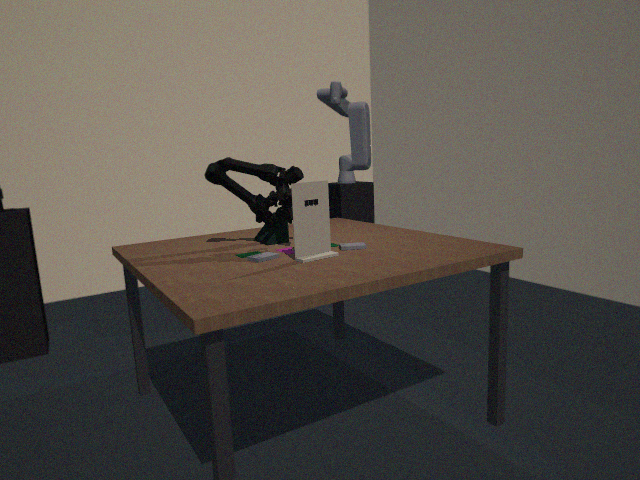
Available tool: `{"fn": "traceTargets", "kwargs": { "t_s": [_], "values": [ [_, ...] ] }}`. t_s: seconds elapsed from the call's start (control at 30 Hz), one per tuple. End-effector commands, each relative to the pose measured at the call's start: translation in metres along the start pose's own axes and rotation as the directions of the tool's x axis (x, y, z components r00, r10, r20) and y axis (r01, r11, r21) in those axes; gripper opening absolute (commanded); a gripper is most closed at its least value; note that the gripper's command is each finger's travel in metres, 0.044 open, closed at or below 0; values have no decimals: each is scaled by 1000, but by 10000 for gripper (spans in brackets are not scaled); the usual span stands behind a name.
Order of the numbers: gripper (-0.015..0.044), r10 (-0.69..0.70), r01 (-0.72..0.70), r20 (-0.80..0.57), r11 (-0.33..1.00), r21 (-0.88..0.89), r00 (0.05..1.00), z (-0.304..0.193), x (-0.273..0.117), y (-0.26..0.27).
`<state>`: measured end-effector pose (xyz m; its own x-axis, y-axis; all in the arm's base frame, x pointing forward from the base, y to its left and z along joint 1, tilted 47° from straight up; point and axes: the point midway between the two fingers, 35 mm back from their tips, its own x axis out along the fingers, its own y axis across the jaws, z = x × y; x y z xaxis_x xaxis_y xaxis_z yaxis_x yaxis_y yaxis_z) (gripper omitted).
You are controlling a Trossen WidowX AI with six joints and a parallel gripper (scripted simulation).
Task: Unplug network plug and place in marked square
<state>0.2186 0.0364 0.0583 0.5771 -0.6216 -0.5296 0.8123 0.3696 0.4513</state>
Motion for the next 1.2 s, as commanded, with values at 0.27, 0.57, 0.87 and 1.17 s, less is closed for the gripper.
{"fn": "traceTargets", "kwargs": {
  "t_s": [0.27, 0.57, 0.87, 1.17],
  "values": [
    [156, -1, 1, -6, 1000, 1, 1000, -2, -15, 14],
    [156, -1, 1, -10, 1000, 2, 1000, -3, -34, 29],
    [156, 0, 0, -9, 1000, 4, 1000, -3, -56, 43],
    [156, 4, -4, -5, 1000, 4, 1000, -1, -78, 56]
  ]
}}
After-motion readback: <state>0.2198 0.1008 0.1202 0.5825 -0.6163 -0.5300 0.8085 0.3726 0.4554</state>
